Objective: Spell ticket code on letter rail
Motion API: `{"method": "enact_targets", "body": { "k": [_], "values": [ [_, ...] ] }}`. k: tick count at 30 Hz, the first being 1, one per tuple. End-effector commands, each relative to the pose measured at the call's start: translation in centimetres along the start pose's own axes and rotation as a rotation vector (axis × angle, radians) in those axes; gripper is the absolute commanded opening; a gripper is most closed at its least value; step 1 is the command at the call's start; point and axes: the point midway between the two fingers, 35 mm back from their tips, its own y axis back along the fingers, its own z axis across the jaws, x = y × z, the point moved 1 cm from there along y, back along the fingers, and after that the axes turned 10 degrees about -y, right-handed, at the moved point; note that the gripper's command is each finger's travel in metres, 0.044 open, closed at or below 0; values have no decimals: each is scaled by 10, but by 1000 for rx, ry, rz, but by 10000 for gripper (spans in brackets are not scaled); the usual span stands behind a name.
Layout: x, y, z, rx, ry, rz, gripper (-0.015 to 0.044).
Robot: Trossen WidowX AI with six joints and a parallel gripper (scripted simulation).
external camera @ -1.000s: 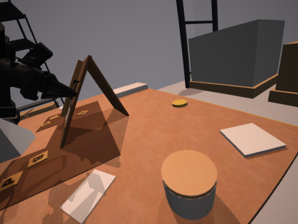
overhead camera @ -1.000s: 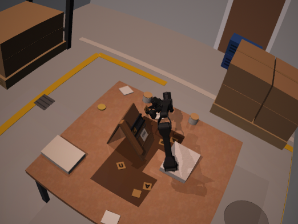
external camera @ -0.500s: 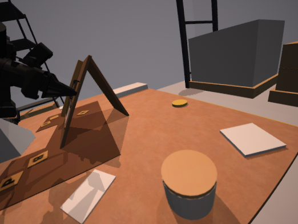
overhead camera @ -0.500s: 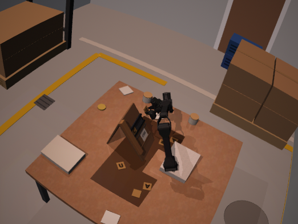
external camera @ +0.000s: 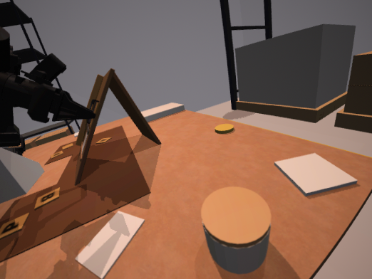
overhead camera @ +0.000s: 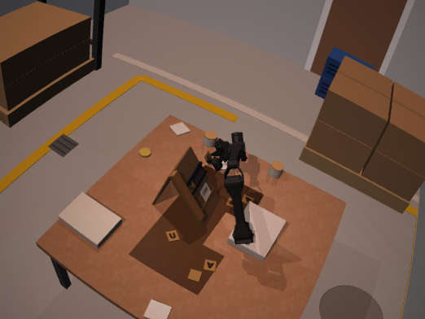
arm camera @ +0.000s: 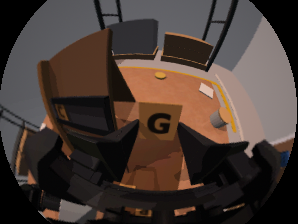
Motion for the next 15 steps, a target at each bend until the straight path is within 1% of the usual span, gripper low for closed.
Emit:
{"method": "enact_targets", "body": {
  "k": [1,15],
  "values": [
    [-1,1,3,-2,0,-3,0],
    [0,1,9,-2,0,-3,0]
  ]
}}
